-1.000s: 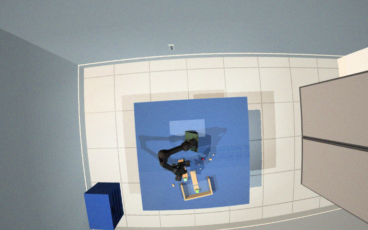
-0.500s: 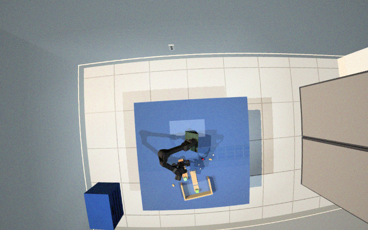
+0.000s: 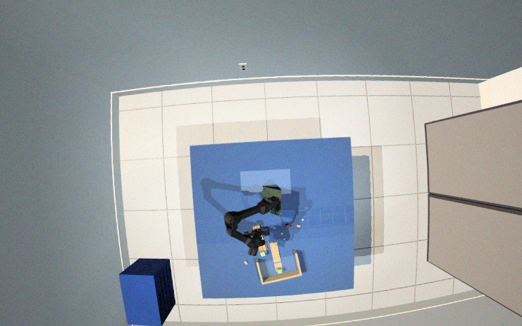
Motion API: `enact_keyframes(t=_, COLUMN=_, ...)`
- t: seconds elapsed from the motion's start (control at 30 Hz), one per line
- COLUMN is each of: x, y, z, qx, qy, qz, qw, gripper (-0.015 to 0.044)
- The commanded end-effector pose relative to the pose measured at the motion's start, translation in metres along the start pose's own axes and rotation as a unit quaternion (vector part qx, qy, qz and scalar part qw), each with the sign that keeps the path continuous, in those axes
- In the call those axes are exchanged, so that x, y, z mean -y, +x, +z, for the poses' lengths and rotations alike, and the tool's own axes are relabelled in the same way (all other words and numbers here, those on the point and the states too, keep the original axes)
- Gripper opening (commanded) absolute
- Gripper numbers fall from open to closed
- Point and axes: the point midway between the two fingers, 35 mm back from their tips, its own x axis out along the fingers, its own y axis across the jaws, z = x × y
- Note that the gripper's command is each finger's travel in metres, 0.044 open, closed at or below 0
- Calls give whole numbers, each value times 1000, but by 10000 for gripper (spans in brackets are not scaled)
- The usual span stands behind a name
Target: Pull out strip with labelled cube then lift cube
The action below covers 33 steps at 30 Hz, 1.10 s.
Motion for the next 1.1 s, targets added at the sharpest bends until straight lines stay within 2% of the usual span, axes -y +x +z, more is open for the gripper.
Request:
enact_keyframes(t=0.0, x=-3, y=5, z=-8, qx=-12, qy=-3, qz=5, qw=1000, gripper=0)
enact_keyframes(t=0.17, x=-3, y=5, z=-8, qx=-12, qy=-3, qz=5, qw=1000, gripper=0)
enact_keyframes(t=0.37, x=1, y=-40, z=2, qx=-11, qy=-3, qz=6, qw=1000, gripper=0)
enact_keyframes(t=0.5, x=1, y=-42, z=2, qx=-11, qy=-3, qz=6, qw=1000, gripper=0)
enact_keyframes(t=0.67, x=0, y=-41, z=26, qx=-11, qy=-40, qz=6, qw=999, gripper=131)
enact_keyframes(t=1.07, x=-1, y=-44, z=64, qx=-10, qy=-40, qz=6, qw=999, gripper=440)
